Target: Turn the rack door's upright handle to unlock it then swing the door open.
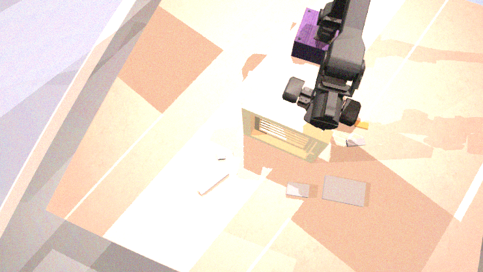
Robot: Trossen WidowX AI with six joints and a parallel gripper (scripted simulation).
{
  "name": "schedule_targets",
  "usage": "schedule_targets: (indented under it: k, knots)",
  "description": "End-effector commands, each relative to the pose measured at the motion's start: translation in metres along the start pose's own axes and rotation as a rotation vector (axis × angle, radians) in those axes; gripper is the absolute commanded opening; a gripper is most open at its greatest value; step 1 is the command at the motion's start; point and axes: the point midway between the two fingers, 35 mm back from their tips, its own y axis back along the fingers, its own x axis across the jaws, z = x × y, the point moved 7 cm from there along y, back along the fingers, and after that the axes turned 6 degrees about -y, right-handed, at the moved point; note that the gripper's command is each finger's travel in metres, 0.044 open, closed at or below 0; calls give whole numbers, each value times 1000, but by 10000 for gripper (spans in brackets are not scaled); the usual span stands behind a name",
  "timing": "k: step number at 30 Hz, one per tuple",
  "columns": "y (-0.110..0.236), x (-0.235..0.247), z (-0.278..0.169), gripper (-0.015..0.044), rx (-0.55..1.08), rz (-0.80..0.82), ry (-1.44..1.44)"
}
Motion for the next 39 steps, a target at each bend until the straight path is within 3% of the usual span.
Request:
schedule_targets:
  k: [1, 13, 18, 39]
  knots:
    - [0, 0, 0, 103, -1, 1, -5]
    - [0, 0, 0, 23, -1, 1, -5]
    - [0, 0, 0, 21, -1, 1, 27]
    - [0, 0, 0, 21, -1, 0, 1053]
